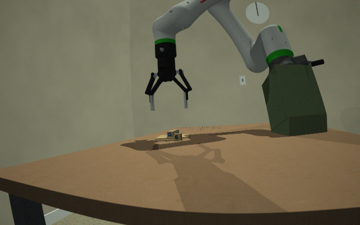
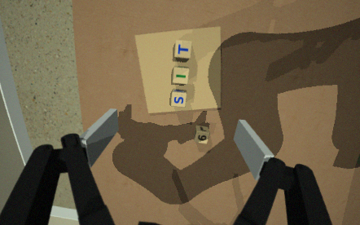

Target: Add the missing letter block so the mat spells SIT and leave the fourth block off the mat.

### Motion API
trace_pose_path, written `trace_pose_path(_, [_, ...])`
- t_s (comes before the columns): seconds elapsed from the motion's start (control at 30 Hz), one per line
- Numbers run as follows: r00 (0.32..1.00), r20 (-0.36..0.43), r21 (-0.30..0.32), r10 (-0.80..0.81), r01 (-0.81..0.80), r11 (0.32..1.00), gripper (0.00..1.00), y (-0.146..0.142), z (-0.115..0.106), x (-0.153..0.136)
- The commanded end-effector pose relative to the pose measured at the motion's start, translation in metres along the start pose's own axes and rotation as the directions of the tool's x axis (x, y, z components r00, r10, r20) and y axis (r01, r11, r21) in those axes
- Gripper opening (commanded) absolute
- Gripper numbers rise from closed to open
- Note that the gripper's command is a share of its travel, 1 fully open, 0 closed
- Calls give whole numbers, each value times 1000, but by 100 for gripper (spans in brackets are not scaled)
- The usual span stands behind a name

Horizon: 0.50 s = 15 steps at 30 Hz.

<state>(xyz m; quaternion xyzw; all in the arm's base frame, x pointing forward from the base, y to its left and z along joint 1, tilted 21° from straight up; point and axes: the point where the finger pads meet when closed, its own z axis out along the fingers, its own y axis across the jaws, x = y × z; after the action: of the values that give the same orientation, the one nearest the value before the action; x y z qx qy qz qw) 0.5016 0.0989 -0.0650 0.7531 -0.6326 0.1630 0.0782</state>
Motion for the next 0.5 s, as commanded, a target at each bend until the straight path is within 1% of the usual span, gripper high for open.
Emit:
trace_pose_path(0.0, [1000,0,0,0,0,1000,100,0,-5,0])
trace_pose_path(0.17, [1000,0,0,0,0,1000,100,0,-21,0])
trace_pose_path(0.23, [1000,0,0,0,0,1000,100,0,-21,0])
trace_pose_path(0.47, [1000,0,0,0,0,1000,100,0,-52,0])
